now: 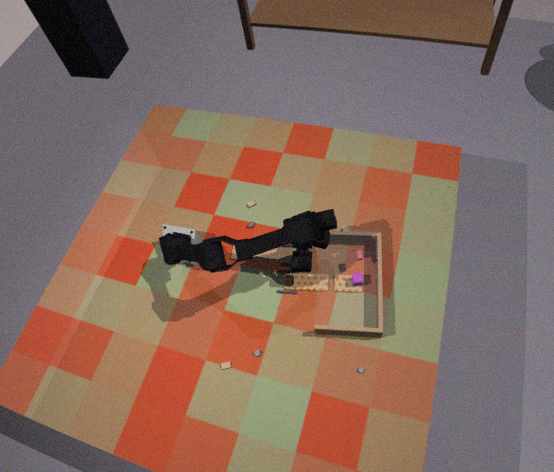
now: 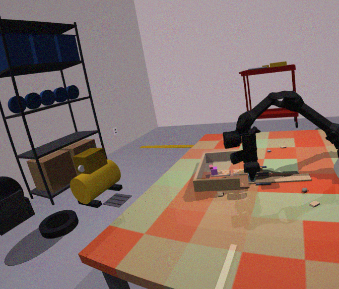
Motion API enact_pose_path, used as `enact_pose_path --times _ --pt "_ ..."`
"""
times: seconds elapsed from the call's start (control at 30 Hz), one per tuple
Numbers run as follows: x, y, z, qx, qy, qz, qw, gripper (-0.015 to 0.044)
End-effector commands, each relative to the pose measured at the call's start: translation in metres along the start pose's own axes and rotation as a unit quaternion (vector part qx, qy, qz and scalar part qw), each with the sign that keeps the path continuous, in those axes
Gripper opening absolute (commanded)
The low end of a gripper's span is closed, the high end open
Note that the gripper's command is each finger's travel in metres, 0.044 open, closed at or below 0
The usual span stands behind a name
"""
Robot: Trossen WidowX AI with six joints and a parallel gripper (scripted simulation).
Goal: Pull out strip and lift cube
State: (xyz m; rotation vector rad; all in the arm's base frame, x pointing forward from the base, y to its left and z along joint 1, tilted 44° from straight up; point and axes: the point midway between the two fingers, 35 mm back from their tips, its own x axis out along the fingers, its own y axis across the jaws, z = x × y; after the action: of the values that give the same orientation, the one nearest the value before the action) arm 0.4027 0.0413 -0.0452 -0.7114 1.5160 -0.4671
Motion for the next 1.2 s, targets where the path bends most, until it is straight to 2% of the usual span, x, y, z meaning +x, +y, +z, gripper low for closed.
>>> enact_pose_path --times 0.0,0.4,1.0,1.17 --pt "-0.006 0.001 -0.006 0.000 -0.001 0.000 1.000 0.0000" --pt "-0.041 0.002 -0.057 -0.005 0.000 -0.001 1.000 0.0000" --pt "-0.042 0.002 -0.104 -0.006 0.001 -0.001 1.000 0.0000" --pt "-0.063 0.003 -0.103 -0.006 0.000 -0.001 1.000 0.0000"
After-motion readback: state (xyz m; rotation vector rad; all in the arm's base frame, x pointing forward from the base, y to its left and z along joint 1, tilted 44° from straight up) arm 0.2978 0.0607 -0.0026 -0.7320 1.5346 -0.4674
